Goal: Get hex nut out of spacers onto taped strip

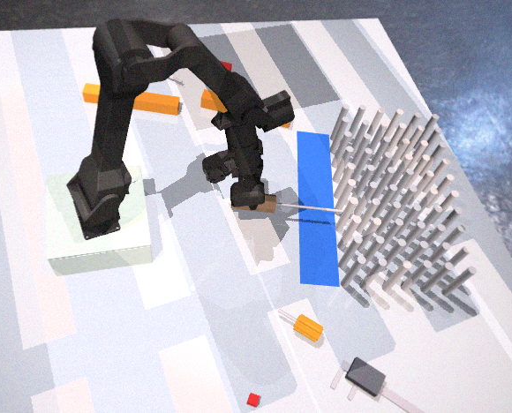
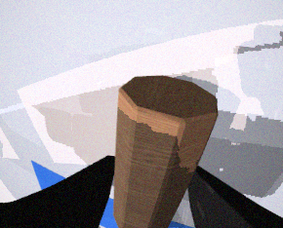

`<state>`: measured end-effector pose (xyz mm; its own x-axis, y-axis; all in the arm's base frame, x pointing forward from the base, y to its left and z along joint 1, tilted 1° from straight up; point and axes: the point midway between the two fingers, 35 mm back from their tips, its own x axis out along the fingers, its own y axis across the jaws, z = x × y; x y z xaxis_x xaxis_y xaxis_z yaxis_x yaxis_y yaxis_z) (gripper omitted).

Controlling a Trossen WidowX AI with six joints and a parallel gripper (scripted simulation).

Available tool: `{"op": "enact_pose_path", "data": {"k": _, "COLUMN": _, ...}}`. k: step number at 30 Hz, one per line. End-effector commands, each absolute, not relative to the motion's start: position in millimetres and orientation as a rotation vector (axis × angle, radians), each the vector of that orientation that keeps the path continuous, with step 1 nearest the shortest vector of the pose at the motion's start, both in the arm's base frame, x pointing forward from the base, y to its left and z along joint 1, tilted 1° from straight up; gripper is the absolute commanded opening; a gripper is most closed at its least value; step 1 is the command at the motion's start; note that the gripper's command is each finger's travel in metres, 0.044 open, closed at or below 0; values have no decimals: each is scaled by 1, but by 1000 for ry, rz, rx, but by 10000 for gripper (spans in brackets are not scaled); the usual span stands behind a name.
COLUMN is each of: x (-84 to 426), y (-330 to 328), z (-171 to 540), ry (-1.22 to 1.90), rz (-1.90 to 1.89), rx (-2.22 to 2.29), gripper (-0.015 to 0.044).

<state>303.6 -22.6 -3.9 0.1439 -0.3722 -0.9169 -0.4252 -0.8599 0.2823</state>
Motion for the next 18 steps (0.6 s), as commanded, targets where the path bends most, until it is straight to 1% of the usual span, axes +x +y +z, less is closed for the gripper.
{"op": "enact_pose_path", "data": {"k": 1, "x": 310, "y": -23, "z": -2, "ry": 811, "rz": 1841, "rx": -2351, "gripper": 0}}
{"op": "enact_pose_path", "data": {"k": 18, "x": 321, "y": -28, "z": -1, "ry": 812, "rz": 1840, "rx": -2352, "gripper": 0}}
